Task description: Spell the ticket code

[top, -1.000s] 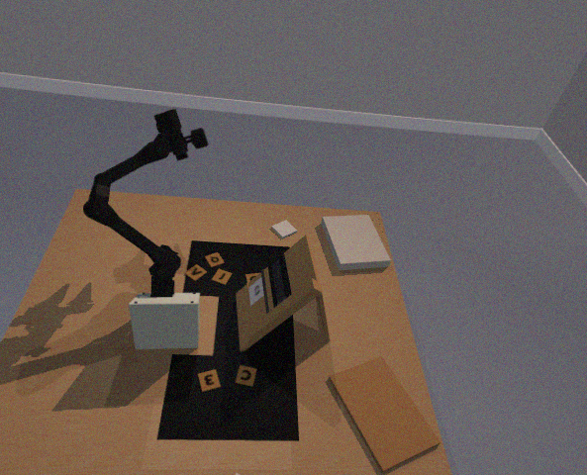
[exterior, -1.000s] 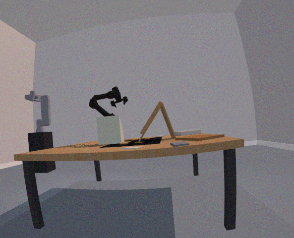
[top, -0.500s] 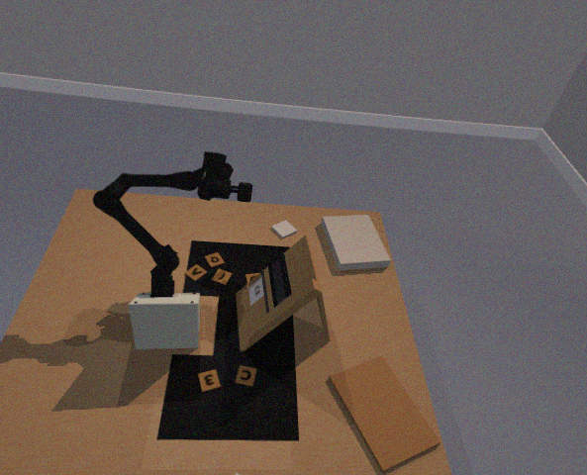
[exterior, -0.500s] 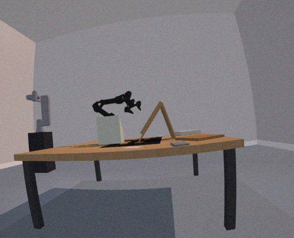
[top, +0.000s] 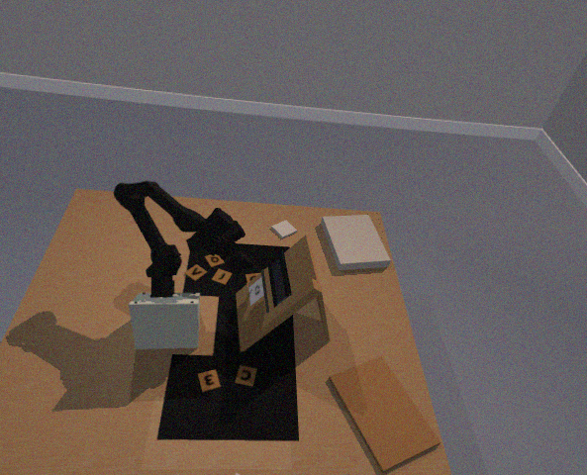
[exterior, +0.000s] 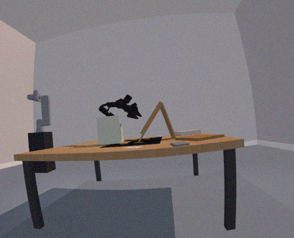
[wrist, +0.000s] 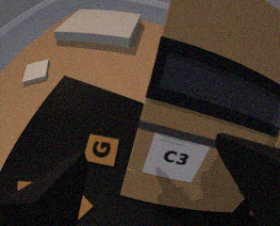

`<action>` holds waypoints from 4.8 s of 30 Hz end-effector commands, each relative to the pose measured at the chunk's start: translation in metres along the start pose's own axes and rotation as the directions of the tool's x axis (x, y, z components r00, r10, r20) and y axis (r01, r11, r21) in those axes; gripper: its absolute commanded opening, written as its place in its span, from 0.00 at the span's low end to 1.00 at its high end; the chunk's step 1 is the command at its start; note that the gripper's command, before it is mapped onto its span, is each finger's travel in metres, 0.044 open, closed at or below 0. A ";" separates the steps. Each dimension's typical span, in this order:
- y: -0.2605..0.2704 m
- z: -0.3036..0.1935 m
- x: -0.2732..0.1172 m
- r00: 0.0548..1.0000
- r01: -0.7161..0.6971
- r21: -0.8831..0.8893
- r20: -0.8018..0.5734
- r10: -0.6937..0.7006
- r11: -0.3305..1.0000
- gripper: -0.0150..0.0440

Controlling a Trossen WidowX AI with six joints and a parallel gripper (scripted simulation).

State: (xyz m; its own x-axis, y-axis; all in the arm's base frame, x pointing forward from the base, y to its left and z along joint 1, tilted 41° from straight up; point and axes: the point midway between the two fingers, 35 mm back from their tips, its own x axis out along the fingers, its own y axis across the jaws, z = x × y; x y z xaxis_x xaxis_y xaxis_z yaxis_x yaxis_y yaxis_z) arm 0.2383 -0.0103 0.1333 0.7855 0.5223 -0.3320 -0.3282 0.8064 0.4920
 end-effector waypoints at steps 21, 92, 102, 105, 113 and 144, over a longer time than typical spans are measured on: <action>-0.042 -0.056 -0.016 0.988 0.152 0.141 -0.048 -0.147 0.978 1.00; -0.040 0.035 -0.107 0.992 -0.014 -0.972 -0.043 -0.119 0.233 1.00; -0.040 0.035 -0.107 0.992 -0.014 -0.972 -0.043 -0.119 0.233 1.00; -0.043 0.032 -0.106 0.991 -0.030 -0.960 -0.064 -0.115 0.277 0.91; -0.093 -0.001 -0.099 0.971 -0.081 -0.634 -0.225 -0.084 0.769 0.83; -0.217 -0.170 -0.060 0.763 0.557 0.698 -0.644 0.056 0.450 0.83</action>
State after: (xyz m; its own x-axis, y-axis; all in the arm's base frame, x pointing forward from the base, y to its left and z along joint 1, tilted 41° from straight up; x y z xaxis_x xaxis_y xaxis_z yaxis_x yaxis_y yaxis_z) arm 0.1852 -0.1706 -0.0252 0.3883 0.5966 -0.7024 0.2193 0.6804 0.6992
